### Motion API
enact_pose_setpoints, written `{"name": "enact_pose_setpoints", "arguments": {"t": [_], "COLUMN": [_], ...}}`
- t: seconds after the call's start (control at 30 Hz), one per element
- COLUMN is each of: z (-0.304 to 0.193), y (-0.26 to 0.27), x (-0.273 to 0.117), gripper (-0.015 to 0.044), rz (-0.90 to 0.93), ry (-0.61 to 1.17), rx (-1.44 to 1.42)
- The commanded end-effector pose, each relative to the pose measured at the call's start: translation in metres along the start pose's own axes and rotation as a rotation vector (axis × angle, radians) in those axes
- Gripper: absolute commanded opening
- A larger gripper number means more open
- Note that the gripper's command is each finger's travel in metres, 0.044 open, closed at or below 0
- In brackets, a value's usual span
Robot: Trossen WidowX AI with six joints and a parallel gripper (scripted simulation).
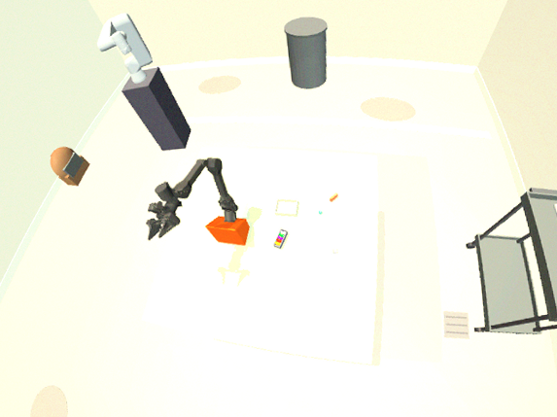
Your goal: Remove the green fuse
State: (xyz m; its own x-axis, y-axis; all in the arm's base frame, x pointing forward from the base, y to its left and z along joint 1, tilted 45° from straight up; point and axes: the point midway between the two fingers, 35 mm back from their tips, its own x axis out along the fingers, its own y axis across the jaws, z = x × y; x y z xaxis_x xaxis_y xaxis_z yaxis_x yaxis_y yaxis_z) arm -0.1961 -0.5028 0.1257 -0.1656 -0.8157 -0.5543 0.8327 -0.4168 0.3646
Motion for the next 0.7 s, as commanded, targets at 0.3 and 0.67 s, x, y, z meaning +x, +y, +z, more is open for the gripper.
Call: {"name": "enact_pose_setpoints", "arguments": {"t": [0.3,0.67], "z": [-0.112,-0.272], "y": [0.107,0.206], "x": [0.004,-0.051], "gripper": [0.0137,0.0067], "rz": [0.201,0.444], "ry": [0.303,0.707], "rx": [-0.191,-0.472]}}
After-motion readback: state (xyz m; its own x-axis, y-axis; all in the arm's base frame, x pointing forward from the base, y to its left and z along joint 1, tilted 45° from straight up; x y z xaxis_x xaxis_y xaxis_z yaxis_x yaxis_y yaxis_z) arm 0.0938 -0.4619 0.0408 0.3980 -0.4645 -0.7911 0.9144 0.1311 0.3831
